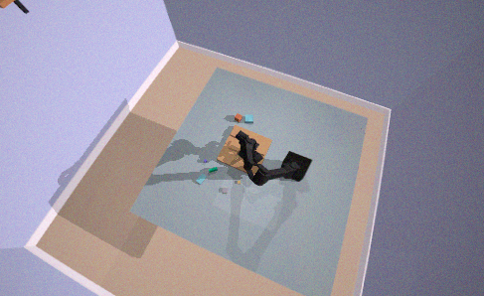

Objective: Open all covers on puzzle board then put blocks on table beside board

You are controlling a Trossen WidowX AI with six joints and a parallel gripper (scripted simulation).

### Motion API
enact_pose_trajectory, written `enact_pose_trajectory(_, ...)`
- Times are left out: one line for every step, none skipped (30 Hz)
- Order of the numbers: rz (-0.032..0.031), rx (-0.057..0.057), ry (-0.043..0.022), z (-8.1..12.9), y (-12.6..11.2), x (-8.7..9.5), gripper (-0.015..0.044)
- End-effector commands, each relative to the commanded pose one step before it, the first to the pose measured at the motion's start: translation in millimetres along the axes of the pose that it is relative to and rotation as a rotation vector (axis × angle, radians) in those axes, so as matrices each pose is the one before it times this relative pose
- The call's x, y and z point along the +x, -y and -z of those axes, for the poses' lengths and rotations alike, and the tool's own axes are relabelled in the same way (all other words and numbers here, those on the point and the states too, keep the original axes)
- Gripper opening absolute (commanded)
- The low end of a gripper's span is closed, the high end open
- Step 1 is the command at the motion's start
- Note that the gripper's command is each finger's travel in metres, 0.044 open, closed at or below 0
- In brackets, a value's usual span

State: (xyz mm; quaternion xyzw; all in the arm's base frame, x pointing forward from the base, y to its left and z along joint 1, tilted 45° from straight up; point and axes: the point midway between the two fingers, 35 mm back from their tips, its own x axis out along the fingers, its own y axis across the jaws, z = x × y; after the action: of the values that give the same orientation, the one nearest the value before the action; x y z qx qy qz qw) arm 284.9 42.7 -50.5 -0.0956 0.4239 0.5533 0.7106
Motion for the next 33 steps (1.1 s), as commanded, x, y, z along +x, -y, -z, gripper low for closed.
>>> enact_pose_trajectory(-0.00149,0.0036,0.0038,-0.11,-0.56,1.01,0.0144)
enact_pose_trajectory(0.0,0.0,0.00001,0.0,0.0,0.47,0.0144)
enact_pose_trajectory(-0.00001,0.0,0.00001,0.0,0.0,0.64,0.0144)
enact_pose_trajectory(-0.00001,0.0,0.00002,0.0,0.0,0.74,0.0144)
enact_pose_trajectory(-0.00002,0.0,0.00002,0.0,0.0,0.83,0.0144)
enact_pose_trajectory(-0.00002,0.0,0.00003,0.0,0.0,0.9,0.0144)
enact_pose_trajectory(-0.00002,0.0,0.00003,0.0,-0.01,0.93,0.0144)
enact_pose_trajectory(-0.00003,0.0,0.00004,0.0,-0.01,0.94,0.0144)
enact_pose_trajectory(-0.00003,0.0,0.00004,0.0,-0.01,0.95,0.0144)
enact_pose_trajectory(-0.00003,0.0,0.00004,0.0,-0.02,0.95,0.0144)
enact_pose_trajectory(-0.00004,0.0,0.00005,0.0,-0.02,0.95,0.0144)
enact_pose_trajectory(-0.00004,0.0,0.00005,0.0,-0.03,0.94,0.0144)
enact_pose_trajectory(-0.00004,0.0,0.00004,0.0,-0.02,0.75,0.0144)
enact_pose_trajectory(-0.00002,0.0,0.00003,0.0,-0.02,0.45,0.0144)
enact_pose_trajectory(-0.00001,0.0,0.00001,0.0,-0.01,0.15,0.0144)
enact_pose_trajectory(0.0,0.0,0.0,0.0,0.0,0.0,0.0144)
enact_pose_trajectory(0.0,0.0,0.0,0.0,0.0,0.0,0.0144)
enact_pose_trajectory(0.00309,-0.0053,-0.00335,-0.43,1.26,-1.34,0.0137)
enact_pose_trajectory(0.0,0.0,0.0,0.0,0.0,0.0,0.013)
enact_pose_trajectory(0.0,0.0,0.0,0.0,0.0,0.0,0.0124)
enact_pose_trajectory(0.0,0.0,0.0,0.0,0.0,0.0,0.0117)
enact_pose_trajectory(0.0,0.0,0.0,0.0,0.0,0.0,0.011)
enact_pose_trajectory(0.0,0.0,0.0,0.0,0.0,0.0,0.0104)
enact_pose_trajectory(0.0,0.0,0.0,0.0,0.0,0.0,0.0097)
enact_pose_trajectory(0.0,0.0,0.0,0.0,0.0,0.0,0.009)
enact_pose_trajectory(0.0,0.0,0.0,0.0,0.0,0.0,0.0084)
enact_pose_trajectory(0.0,0.0,0.0,0.0,0.0,0.0,0.008)
enact_pose_trajectory(0.0,0.0,0.0,0.0,0.0,0.0,0.008)
enact_pose_trajectory(0.0,0.0,0.0,0.0,0.0,0.0,0.008)
enact_pose_trajectory(0.00001,0.0,-0.00002,0.01,0.02,-0.21,0.008)
enact_pose_trajectory(0.00003,0.0001,-0.00006,0.03,0.05,-0.64,0.008)
enact_pose_trajectory(0.00005,0.0001,-0.00009,0.05,0.07,-1.06,0.008)
enact_pose_trajectory(0.00005,0.0002,-0.0001,0.06,0.08,-1.28,0.008)
